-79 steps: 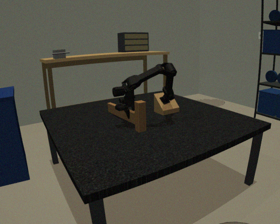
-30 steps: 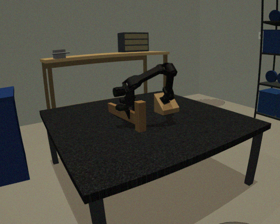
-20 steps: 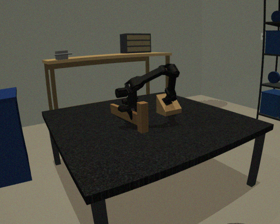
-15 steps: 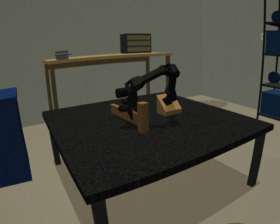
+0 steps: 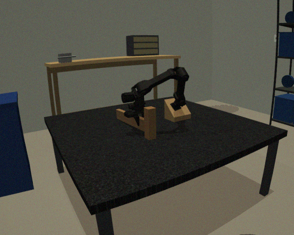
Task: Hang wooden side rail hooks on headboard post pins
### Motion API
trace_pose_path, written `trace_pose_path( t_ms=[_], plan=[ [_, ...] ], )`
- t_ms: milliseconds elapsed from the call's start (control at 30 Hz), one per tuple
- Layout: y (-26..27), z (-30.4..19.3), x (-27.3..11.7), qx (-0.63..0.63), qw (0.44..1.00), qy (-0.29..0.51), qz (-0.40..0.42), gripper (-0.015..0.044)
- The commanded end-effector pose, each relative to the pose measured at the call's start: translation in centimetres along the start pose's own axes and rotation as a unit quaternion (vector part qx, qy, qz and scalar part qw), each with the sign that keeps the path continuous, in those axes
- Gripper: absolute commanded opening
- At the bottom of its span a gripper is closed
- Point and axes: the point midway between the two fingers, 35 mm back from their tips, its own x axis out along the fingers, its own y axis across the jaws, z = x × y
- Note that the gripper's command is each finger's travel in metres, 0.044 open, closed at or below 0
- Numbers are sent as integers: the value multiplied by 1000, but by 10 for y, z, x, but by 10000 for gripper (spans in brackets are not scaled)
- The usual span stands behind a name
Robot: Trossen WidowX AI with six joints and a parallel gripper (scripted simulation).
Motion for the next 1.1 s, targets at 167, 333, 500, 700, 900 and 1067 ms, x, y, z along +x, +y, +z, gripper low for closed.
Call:
trace_pose_path(
  t_ms=[167, 333, 500, 700, 900, 1067],
  plan=[
    [2, -3, -6, -1, 1000, -1, 8, 0],
    [2, -3, -6, -1, 1000, -1, 8, 0],
    [2, -4, -6, -1, 1000, -1, 8, 0],
    [2, -4, -6, -1, 1000, -1, 8, 0],
    [2, -5, -6, -1, 1000, -1, 8, 0],
    [2, -6, -6, -1, 1000, -1, 8, 0]
  ],
)
